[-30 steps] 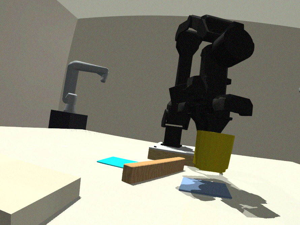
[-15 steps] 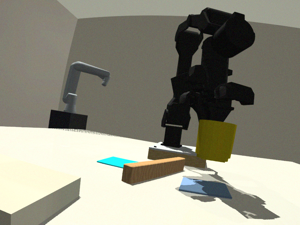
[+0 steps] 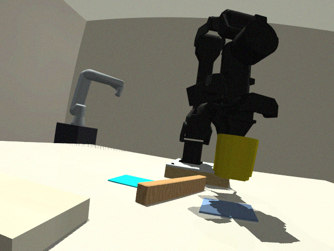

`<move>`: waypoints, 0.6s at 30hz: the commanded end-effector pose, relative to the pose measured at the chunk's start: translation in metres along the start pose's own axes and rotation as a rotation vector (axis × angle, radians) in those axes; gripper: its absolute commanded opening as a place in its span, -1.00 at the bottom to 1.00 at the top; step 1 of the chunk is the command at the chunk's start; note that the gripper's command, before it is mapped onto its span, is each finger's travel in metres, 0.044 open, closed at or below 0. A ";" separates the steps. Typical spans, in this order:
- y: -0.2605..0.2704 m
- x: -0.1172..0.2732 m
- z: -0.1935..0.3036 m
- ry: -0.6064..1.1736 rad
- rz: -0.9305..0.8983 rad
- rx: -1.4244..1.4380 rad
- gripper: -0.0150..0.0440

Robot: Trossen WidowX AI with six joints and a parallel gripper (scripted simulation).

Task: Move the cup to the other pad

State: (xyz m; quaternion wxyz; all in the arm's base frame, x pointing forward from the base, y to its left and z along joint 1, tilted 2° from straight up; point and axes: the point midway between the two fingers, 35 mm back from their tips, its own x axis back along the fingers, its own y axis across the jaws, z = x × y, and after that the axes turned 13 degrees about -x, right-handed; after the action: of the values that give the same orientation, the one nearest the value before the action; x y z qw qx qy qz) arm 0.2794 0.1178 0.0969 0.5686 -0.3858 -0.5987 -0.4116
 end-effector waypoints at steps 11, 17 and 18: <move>-0.020 0.001 -0.028 -0.005 -0.005 -0.001 -0.49; -0.028 0.001 -0.039 -0.006 -0.004 -0.001 -0.49; -0.029 0.001 -0.041 -0.007 -0.004 -0.001 -0.49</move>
State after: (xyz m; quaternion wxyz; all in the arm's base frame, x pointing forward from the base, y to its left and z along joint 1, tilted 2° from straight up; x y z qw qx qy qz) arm 0.2682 0.0754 0.0965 0.5662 -0.3890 -0.5994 -0.4109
